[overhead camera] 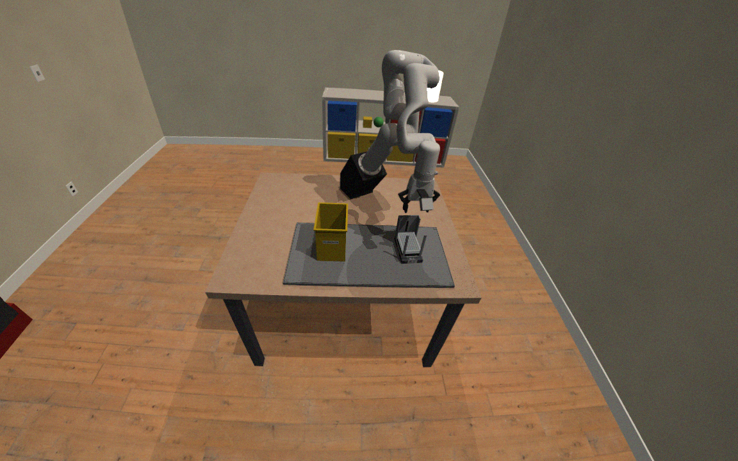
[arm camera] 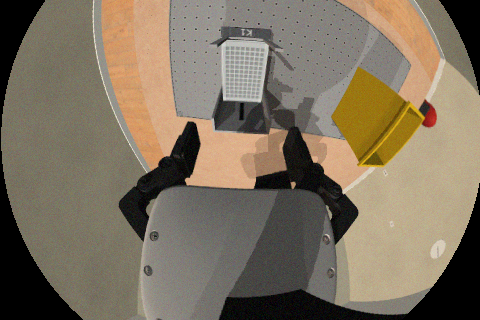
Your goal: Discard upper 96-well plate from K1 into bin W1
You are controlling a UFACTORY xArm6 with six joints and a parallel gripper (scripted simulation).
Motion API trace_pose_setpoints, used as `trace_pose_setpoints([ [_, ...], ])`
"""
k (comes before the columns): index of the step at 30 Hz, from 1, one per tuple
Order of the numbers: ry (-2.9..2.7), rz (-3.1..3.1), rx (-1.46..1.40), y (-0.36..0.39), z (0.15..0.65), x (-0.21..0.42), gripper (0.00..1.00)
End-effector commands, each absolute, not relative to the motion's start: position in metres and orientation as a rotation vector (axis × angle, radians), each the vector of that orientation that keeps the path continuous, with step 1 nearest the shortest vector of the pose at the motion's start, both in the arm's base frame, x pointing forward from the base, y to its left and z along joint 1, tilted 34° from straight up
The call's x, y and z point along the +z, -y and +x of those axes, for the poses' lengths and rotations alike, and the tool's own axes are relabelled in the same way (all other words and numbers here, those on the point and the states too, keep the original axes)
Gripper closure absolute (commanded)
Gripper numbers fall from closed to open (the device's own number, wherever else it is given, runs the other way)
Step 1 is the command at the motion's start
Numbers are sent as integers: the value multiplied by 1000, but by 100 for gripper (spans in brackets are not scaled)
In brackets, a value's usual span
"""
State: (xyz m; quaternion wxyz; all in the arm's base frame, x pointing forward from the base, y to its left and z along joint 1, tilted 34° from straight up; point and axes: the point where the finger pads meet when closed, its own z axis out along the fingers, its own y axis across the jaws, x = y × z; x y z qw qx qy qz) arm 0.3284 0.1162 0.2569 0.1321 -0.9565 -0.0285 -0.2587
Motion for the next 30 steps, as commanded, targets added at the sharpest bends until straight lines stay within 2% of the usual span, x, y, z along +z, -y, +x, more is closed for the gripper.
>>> trace_pose_setpoints([
  [1, 83, -2774, -755, -118, 332, 254, 0],
  [30, 83, -2774, -755, -129, 352, 220, 0],
])
